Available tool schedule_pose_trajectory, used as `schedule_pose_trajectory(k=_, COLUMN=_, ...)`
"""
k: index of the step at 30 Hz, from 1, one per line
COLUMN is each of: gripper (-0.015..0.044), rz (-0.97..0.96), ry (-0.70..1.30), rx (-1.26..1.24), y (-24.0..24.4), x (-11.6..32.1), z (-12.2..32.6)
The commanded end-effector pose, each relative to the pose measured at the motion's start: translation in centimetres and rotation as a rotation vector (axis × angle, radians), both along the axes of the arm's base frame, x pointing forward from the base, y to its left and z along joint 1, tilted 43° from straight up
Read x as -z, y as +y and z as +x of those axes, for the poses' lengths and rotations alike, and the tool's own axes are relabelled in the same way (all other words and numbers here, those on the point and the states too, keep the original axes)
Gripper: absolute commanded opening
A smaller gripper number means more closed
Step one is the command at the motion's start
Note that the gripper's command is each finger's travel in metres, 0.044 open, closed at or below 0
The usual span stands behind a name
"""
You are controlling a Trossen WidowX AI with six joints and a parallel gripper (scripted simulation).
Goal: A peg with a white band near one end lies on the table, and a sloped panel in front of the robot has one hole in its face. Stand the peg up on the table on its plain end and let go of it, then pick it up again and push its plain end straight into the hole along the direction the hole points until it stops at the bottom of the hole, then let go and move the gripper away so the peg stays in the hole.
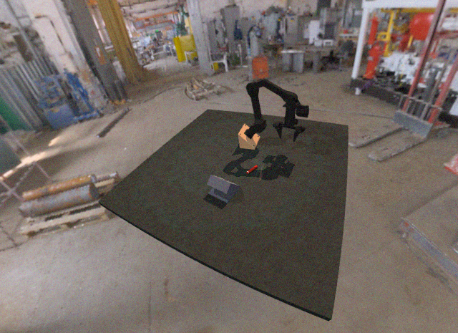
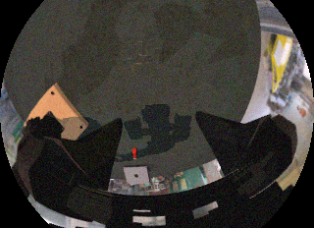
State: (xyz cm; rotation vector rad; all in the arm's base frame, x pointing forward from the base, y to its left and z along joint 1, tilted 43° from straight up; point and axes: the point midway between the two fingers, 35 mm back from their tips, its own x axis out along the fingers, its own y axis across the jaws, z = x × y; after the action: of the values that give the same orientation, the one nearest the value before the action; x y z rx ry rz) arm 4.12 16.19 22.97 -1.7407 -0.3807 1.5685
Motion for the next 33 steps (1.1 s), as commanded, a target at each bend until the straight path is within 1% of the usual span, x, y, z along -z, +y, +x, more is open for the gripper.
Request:
schedule_pose_trajectory(k=1, gripper=0.044, rz=-0.017, ry=0.057, rx=0.066, y=0.4, x=0.2, z=0.5)
schedule_pose_trajectory(k=18, gripper=0.044, rz=-0.057, ry=0.349, rx=0.46, y=1.7, x=1.8, z=4.0)
schedule_pose_trajectory(k=33, gripper=0.044, rz=-0.089, ry=0.577, rx=0.799, y=1.8, x=3.5, z=7.8)
